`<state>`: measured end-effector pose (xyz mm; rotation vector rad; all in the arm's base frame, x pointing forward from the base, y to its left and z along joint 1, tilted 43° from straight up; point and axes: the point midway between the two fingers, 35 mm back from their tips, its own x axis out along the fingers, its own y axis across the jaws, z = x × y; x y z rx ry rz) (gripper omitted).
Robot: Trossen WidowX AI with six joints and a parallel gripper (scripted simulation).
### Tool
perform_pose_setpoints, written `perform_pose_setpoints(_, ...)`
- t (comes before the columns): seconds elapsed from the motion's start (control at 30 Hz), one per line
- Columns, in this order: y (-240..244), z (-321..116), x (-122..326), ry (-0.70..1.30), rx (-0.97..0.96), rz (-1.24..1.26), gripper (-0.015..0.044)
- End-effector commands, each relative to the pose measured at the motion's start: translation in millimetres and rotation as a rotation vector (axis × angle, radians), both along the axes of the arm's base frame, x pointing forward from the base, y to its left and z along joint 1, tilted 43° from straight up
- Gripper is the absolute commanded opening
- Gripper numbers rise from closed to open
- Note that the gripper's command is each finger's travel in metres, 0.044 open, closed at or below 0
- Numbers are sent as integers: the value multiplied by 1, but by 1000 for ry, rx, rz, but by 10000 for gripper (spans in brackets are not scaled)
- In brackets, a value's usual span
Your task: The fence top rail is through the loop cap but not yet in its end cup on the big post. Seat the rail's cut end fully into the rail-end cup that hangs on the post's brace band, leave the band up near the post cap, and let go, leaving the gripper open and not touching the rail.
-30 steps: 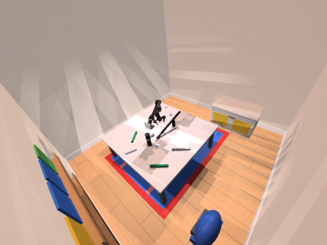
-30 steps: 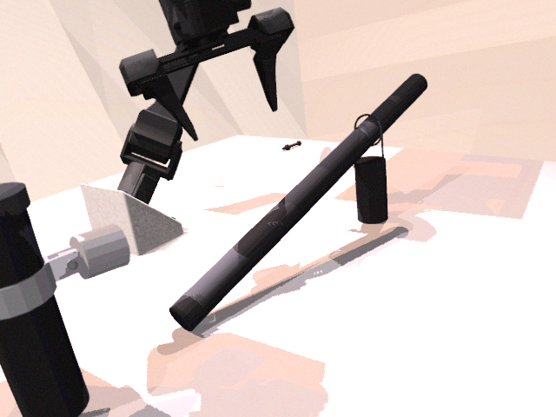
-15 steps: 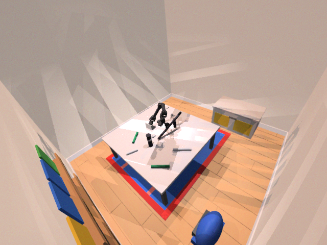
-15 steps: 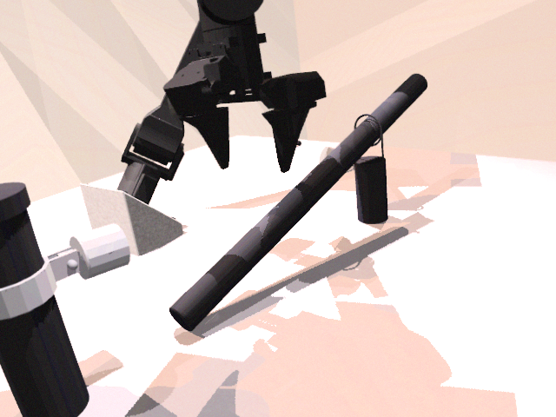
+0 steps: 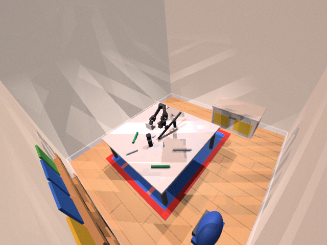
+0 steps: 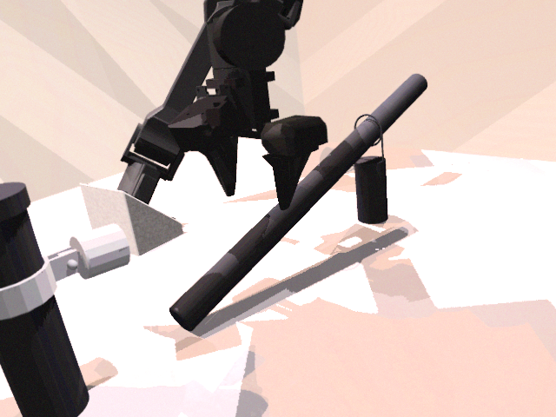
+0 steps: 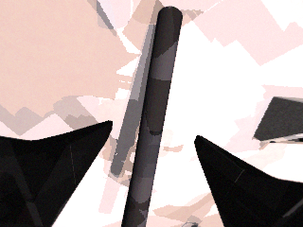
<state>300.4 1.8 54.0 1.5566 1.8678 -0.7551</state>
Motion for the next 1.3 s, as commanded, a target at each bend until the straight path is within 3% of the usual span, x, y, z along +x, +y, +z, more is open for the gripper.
perform_pose_setpoints(0.0, 5, -5, 0, -8, 2, -10, 440)
perform_pose_setpoints(1.27, 46, -50, -8, -8, 5, -10, 440)
